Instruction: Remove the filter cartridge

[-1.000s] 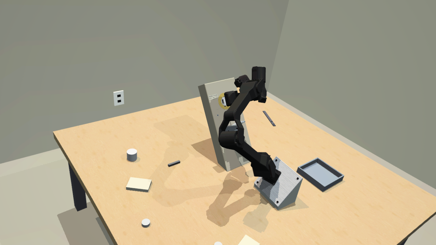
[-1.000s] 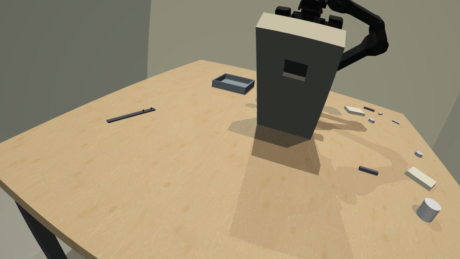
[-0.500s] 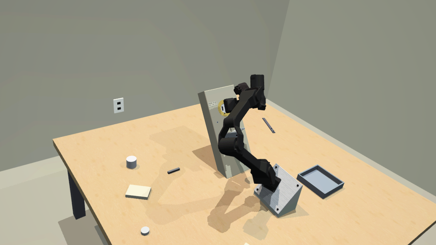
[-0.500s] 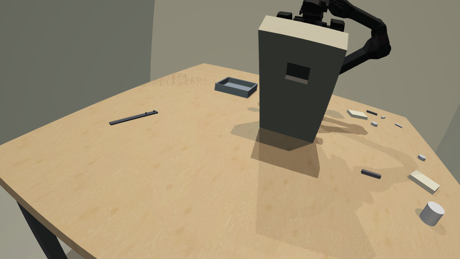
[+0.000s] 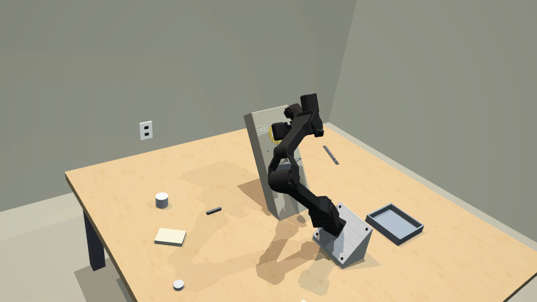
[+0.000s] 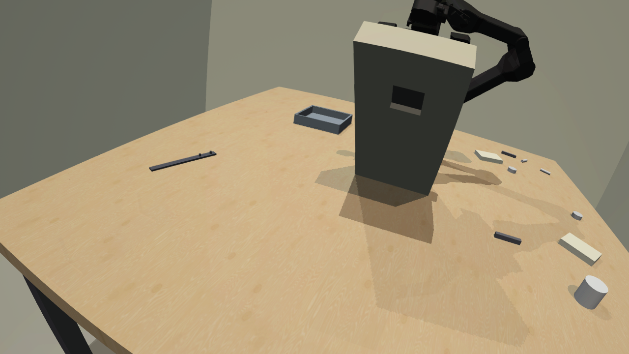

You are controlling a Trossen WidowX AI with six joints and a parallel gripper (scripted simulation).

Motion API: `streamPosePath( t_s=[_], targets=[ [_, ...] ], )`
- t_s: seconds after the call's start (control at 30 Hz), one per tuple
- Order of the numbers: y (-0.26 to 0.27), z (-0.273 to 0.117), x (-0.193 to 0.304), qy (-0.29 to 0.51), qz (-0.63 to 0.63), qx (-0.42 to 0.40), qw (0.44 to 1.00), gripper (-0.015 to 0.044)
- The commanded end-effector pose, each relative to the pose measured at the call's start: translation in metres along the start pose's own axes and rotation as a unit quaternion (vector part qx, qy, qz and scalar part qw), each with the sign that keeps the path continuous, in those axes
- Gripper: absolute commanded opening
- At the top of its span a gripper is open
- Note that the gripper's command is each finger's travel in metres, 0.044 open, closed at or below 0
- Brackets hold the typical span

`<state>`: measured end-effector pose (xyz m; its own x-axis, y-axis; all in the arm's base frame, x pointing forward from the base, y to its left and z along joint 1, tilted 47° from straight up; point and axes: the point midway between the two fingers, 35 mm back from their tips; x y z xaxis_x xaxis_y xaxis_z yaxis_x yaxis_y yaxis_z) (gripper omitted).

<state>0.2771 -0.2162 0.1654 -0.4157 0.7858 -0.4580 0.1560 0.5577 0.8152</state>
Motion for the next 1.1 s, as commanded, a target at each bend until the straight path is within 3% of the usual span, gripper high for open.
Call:
streamPosePath(
  t_s=[0.0,1.07],
  targets=[
    [0.000,0.007,0.001,0.001,0.003,0.002,1.000,0.0089],
    [0.001,0.022,0.001,-0.002,0.004,-0.002,1.000,0.0089]
  ],
)
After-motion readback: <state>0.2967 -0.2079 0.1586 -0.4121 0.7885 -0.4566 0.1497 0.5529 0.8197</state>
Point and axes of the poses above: the point midway between the two fingers, 35 mm back from their tips, its own z axis out along the fingers, its own y axis across the jaws, x = y × z, and after that the axes turned 5 degrees about z, right-handed
